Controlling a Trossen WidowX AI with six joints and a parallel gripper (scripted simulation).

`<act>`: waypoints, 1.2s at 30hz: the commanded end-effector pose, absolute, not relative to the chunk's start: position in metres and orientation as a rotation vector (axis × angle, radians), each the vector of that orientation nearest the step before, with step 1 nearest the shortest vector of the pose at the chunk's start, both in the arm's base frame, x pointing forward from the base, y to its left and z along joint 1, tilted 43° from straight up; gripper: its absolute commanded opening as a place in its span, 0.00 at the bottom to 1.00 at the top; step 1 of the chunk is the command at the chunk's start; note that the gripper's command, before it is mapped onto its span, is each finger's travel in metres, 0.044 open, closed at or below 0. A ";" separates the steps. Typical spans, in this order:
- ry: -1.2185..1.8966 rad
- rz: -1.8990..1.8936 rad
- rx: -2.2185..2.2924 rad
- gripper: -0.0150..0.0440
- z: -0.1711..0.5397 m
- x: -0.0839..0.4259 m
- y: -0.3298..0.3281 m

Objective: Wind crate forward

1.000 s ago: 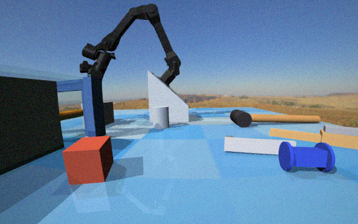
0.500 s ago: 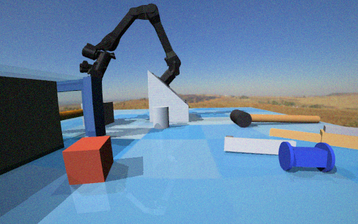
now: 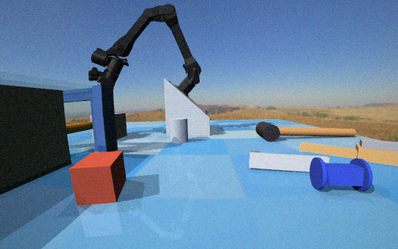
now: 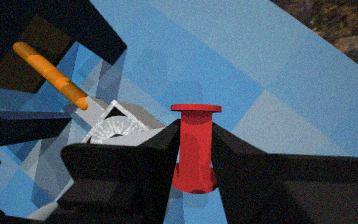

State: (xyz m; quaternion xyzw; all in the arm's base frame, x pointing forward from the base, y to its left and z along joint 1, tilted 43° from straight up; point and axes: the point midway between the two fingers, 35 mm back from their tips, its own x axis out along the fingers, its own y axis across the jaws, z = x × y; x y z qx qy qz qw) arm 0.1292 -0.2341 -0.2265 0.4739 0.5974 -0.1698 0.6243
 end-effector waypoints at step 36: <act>1.364 -0.390 1.091 0.25 -0.241 0.176 -0.247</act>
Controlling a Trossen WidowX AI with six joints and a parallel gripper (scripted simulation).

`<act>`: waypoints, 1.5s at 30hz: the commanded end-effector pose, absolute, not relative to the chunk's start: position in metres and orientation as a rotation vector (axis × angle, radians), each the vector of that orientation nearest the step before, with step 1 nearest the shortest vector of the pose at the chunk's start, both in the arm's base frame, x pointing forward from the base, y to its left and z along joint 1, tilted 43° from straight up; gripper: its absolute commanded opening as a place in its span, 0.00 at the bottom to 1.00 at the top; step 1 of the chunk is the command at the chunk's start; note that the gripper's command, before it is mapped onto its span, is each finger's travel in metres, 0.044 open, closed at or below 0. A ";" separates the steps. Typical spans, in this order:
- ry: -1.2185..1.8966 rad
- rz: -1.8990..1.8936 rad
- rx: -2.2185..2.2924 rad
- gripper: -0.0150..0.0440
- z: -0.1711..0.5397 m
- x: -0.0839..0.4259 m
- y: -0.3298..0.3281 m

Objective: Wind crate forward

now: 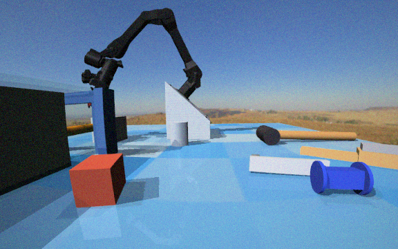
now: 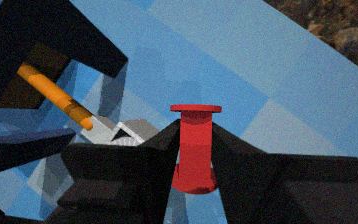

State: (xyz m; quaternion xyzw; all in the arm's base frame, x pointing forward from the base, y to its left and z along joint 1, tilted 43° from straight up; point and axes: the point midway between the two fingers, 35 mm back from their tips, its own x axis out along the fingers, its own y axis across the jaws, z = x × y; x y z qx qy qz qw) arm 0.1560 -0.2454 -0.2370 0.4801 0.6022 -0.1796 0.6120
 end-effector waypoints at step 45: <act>1.360 -0.384 1.094 0.25 -0.233 0.249 -0.233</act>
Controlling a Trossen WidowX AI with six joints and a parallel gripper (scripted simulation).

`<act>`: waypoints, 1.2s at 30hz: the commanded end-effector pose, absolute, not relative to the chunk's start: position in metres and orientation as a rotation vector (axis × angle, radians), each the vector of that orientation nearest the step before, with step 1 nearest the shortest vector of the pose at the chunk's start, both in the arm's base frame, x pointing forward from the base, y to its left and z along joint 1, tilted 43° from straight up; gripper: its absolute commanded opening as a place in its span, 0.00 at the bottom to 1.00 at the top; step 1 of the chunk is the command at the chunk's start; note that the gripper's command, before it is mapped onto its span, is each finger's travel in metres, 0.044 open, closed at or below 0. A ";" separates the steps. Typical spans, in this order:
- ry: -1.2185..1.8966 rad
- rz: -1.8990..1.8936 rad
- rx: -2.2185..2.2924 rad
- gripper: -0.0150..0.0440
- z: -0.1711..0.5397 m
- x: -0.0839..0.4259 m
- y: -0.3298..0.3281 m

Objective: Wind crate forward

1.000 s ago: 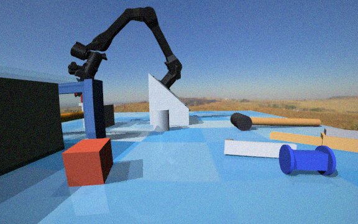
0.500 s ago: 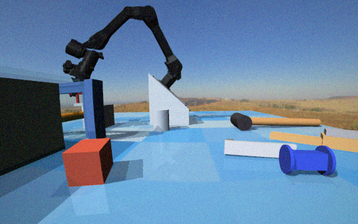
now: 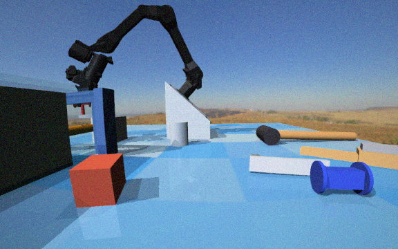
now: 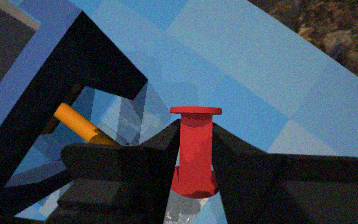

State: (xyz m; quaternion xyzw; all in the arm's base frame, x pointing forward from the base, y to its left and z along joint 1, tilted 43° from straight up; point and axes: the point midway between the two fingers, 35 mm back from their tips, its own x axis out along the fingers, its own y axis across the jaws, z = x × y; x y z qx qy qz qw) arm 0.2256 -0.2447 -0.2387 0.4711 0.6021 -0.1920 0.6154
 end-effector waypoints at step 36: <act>1.360 -0.379 1.098 0.25 -0.204 0.287 -0.197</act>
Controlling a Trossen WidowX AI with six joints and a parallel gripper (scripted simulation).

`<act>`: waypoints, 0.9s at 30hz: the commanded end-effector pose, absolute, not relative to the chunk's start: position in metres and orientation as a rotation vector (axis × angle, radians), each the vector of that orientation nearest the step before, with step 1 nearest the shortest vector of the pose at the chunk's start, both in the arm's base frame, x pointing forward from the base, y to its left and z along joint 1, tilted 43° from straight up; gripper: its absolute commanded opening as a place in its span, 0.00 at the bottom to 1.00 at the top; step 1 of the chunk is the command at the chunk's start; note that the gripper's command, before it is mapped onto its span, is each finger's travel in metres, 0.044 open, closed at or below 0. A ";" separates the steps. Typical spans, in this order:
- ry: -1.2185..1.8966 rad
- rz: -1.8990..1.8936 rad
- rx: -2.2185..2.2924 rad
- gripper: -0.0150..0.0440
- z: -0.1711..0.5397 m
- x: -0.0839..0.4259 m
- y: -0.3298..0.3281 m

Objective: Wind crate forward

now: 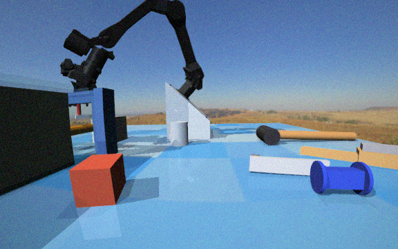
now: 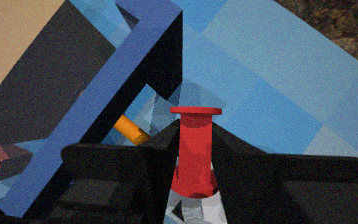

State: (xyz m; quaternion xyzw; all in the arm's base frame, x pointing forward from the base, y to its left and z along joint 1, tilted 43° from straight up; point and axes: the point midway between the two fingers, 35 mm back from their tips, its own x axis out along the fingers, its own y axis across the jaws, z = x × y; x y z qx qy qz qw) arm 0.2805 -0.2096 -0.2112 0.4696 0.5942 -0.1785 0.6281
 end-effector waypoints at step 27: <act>1.361 -0.377 1.101 0.25 -0.175 0.295 -0.163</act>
